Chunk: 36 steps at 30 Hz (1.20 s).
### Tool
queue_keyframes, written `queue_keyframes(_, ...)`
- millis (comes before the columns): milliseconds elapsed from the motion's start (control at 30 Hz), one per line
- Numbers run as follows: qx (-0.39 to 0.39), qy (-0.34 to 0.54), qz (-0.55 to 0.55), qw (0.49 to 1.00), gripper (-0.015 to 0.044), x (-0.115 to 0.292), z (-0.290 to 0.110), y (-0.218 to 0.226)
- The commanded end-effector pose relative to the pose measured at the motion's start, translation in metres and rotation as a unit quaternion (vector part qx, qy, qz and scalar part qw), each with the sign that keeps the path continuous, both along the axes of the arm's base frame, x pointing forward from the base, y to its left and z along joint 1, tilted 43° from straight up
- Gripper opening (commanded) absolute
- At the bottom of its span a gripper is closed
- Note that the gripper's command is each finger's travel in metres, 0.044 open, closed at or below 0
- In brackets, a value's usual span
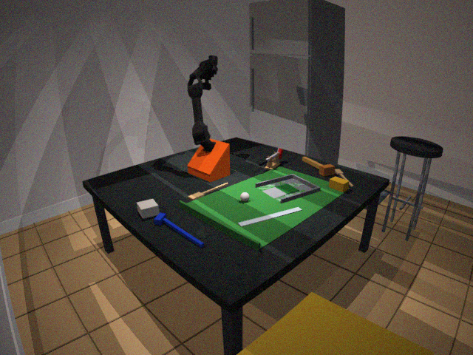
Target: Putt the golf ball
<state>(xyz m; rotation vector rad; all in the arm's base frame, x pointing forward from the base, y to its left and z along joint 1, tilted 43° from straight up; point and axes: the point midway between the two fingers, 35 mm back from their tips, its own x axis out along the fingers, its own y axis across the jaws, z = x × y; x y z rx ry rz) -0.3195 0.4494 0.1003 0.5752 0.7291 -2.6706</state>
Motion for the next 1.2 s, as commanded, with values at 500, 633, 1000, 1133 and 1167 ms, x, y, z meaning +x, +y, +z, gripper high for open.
queue_keyframes(500,-0.120,-0.206,-0.277,0.931,0.0440,0.226,-0.108,0.047)
queue_keyframes(633,-0.164,-0.256,-0.350,0.886,0.0440,0.293,-0.135,0.034)
queue_keyframes(1000,-0.291,-0.372,-0.519,0.712,0.0440,0.464,-0.192,-0.058)
queue_keyframes(1133,-0.343,-0.406,-0.565,0.631,0.0440,0.510,-0.209,-0.113)
queue_keyframes(1167,-0.355,-0.414,-0.575,0.610,0.0440,0.519,-0.212,-0.128)
